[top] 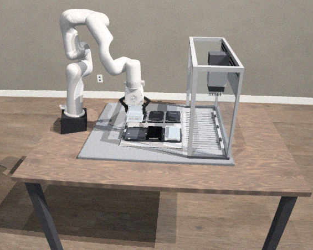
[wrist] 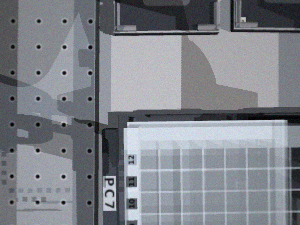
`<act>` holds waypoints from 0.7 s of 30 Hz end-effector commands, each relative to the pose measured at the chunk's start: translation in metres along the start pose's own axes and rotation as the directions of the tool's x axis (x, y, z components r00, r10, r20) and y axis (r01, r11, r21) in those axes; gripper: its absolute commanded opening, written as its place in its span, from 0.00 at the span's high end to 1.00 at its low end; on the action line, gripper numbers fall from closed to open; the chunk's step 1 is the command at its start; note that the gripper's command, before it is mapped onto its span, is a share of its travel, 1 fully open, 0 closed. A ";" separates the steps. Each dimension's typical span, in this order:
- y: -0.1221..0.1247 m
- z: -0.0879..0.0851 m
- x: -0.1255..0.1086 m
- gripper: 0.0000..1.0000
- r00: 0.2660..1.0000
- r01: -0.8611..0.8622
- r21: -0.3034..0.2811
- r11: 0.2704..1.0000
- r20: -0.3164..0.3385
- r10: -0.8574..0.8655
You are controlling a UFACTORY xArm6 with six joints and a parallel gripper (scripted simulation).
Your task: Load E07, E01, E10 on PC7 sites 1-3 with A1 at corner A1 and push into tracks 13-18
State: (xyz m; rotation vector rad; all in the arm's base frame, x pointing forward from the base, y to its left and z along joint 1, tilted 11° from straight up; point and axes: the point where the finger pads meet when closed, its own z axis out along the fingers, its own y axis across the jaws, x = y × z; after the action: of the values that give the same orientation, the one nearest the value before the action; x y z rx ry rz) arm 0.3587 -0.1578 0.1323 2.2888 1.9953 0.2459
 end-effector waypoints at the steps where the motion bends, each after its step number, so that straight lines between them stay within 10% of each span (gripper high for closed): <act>1: 0.001 0.006 0.000 1.00 1.000 0.000 -0.003 1.000 0.001 0.000; 21: 0.001 0.036 0.000 1.00 1.000 0.000 -0.003 1.000 0.001 0.000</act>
State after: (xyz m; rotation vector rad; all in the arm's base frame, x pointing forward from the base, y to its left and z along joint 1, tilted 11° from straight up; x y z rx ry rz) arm 0.3642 -0.1567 0.1018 2.2891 1.9954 0.2457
